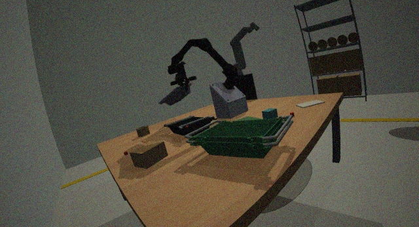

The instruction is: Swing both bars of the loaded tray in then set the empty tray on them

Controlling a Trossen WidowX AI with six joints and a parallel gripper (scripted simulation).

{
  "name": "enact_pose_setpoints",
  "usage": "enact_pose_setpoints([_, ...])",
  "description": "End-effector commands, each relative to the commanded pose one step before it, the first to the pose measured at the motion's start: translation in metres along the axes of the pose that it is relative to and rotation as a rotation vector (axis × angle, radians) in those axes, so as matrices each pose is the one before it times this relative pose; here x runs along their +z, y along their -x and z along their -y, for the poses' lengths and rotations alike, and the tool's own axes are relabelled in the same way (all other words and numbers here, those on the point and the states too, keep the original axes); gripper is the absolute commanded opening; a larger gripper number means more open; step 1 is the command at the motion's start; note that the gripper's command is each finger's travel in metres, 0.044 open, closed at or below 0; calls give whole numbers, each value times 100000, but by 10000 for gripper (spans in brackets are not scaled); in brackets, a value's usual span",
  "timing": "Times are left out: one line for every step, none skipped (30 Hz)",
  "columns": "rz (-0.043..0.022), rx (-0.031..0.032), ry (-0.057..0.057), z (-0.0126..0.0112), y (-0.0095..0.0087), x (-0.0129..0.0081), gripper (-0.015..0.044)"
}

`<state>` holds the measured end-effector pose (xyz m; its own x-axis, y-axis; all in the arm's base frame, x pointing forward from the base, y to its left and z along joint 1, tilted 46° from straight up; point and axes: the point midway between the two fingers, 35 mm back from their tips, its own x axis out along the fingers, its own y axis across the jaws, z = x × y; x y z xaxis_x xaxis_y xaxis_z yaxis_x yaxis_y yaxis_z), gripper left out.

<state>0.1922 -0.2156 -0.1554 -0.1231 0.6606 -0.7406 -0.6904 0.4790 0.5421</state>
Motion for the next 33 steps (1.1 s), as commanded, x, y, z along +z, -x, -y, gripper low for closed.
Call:
enact_pose_setpoints([-318, -3824, 6369, 427, 1360, 2451, 0])
enact_pose_setpoints([-58, -161, 1215, 44, 89, 522, 0])
enact_pose_setpoints([-51, -154, 1219, 43, 85, 524, 0])
enact_pose_setpoints([-44, -148, 1223, 43, 80, 526, 0])
enact_pose_setpoints([-37, -141, 1228, 42, 76, 527, 0])
enact_pose_setpoints([-30, -134, 1231, 42, 71, 529, 0])
enact_pose_setpoints([-23, -128, 1236, 41, 67, 530, 0])
enact_pose_setpoints([-16, -121, 1240, 40, 62, 532, 0])
enact_pose_setpoints([-9, -114, 1244, 40, 58, 533, 0])
enact_pose_setpoints([-1, -108, 1248, 39, 53, 535, 0])
enact_pose_setpoints([6, -101, 1251, 39, 49, 536, 0])
enact_pose_setpoints([13, -94, 1255, 38, 44, 537, 0])
enact_pose_setpoints([21, -87, 1259, 37, 40, 538, 0])
enact_pose_setpoints([28, -81, 1262, 37, 36, 539, 0])
enact_pose_setpoints([36, -74, 1265, 36, 31, 540, 0])
enact_pose_setpoints([44, -67, 1268, 35, 27, 541, 0])
enact_pose_setpoints([51, -60, 1272, 34, 22, 542, 0])
enact_pose_setpoints([59, -54, 1275, 34, 18, 543, 0])
enact_pose_setpoints([67, -47, 1278, 33, 14, 544, 0])
enact_pose_setpoints([74, -40, 1281, 32, 9, 545, 0])
enact_pose_setpoints([82, -34, 1284, 31, 5, 546, 0])
enact_pose_setpoints([90, -27, 1286, 30, 1, 546, 0])
enact_pose_setpoints([98, -20, 1289, 30, -3, 547, 0])
enact_pose_setpoints([106, -14, 1291, 29, -8, 548, 0])
enact_pose_setpoints([114, -7, 1294, 28, -12, 548, 0])
enact_pose_setpoints([122, 0, 1296, 27, -16, 549, 0])
enact_pose_setpoints([130, 6, 1298, 26, -20, 549, 0])
enact_pose_setpoints([138, 13, 1301, 25, -24, 550, 0])
enact_pose_setpoints([146, 19, 1303, 24, -28, 550, 0])
enact_pose_setpoints([155, 26, 1305, 23, -32, 550, 0])
enact_pose_setpoints([163, 33, 1307, 22, -37, 551, 0])
enact_pose_setpoints([171, 39, 1308, 21, -41, 551, 0])
enact_pose_setpoints([180, 46, 1310, 20, -45, 551, 0])
